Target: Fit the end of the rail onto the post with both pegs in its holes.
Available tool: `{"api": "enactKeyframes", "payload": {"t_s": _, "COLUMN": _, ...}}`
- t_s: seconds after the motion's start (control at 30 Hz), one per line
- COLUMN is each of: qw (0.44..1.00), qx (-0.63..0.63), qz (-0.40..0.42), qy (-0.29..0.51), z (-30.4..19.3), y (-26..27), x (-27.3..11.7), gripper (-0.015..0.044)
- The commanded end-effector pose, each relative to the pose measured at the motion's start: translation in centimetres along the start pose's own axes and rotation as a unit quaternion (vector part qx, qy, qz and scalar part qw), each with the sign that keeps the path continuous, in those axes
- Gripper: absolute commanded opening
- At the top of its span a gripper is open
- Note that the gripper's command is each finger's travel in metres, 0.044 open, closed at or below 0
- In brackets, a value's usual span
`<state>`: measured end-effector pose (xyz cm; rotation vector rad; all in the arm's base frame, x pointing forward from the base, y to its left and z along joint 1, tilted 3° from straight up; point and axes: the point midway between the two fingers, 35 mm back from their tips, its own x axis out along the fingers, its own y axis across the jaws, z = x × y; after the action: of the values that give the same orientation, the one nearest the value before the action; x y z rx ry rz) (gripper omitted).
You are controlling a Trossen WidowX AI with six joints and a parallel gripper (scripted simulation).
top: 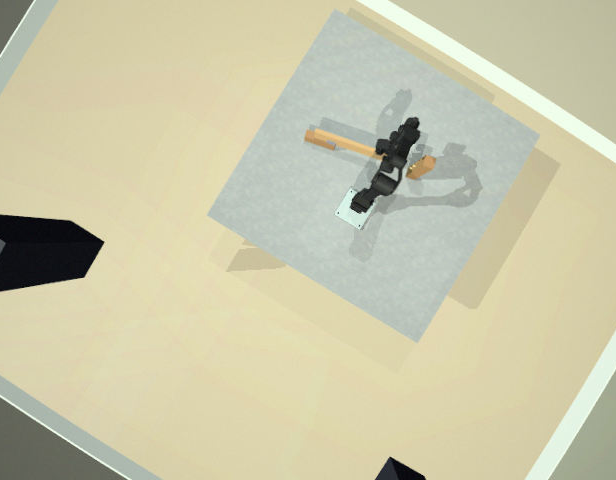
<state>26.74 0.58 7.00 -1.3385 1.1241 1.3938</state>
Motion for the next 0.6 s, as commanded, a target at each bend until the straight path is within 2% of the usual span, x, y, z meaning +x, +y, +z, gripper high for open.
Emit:
{"api": "enactKeyframes", "payload": {"t_s": 0.0, "qw": 1.0, "qx": -0.001, "qz": -0.004, "qy": 0.0, "z": -0.15, "y": -0.15, "x": -0.16, "gripper": 0.0}}
{"api": "enactKeyframes", "payload": {"t_s": 0.57, "qw": 1.0, "qx": -0.001, "qz": -0.004, "qy": 0.001, "z": -0.63, "y": -0.03, "x": 0.07, "gripper": 0.0}}
